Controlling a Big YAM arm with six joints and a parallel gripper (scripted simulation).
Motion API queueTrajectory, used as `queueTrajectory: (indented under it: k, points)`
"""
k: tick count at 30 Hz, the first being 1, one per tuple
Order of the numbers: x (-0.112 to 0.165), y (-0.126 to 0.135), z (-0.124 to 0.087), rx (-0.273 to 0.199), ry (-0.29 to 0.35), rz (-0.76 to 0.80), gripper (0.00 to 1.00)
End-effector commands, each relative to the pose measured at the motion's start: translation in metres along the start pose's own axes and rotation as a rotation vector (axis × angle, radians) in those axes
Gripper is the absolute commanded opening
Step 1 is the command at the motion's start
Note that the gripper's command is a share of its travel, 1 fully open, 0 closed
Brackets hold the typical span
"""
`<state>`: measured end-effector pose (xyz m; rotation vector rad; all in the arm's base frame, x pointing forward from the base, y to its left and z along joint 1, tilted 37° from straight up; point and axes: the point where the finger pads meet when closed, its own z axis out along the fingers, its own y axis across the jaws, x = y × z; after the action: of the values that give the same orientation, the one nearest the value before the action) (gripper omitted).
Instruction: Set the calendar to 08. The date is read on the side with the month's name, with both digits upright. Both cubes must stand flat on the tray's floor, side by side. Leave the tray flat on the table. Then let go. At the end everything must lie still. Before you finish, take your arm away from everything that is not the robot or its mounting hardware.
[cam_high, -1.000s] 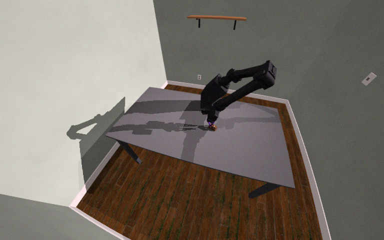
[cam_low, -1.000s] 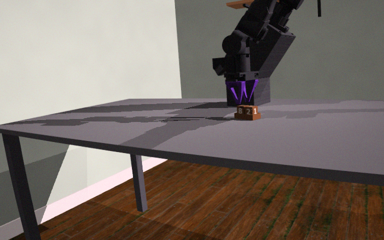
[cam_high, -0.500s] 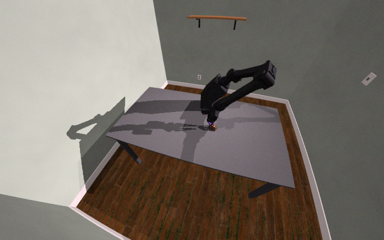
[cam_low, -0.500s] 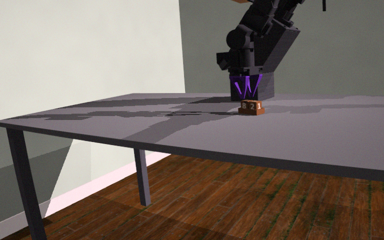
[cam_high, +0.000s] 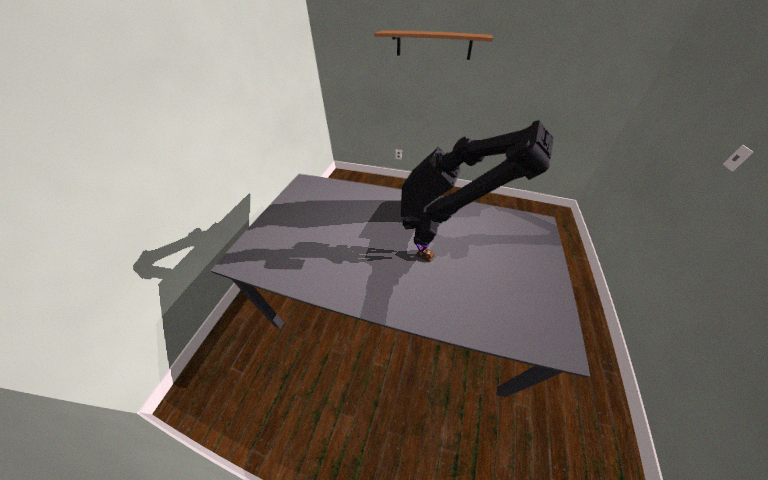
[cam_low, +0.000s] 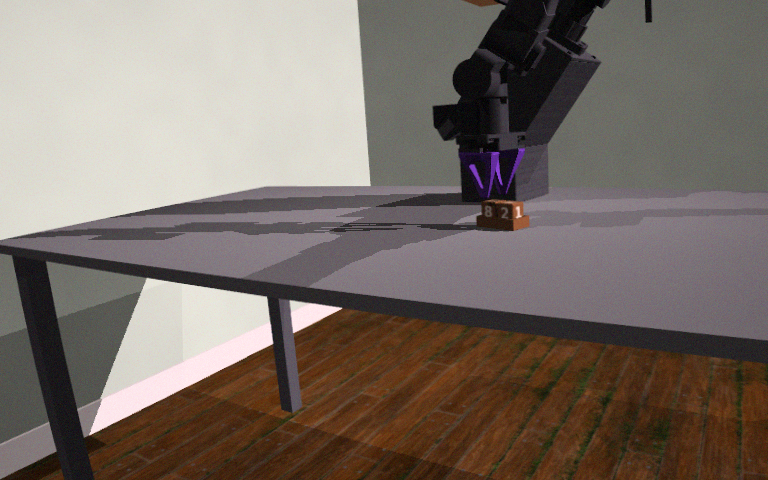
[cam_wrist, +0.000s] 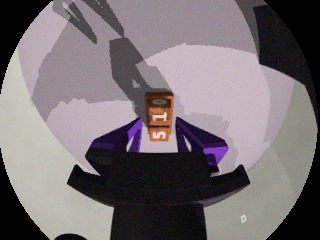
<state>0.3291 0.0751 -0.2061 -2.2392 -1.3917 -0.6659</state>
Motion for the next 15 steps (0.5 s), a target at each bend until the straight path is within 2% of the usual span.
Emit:
queueTrajectory:
  k: [1, 15]
  points:
    - [0.0021, -0.0066, -0.001, 0.004, -0.005, 0.0, 0.45]
    - [-0.0018, -0.0085, 0.0049, 0.011, -0.009, 0.006, 0.45]
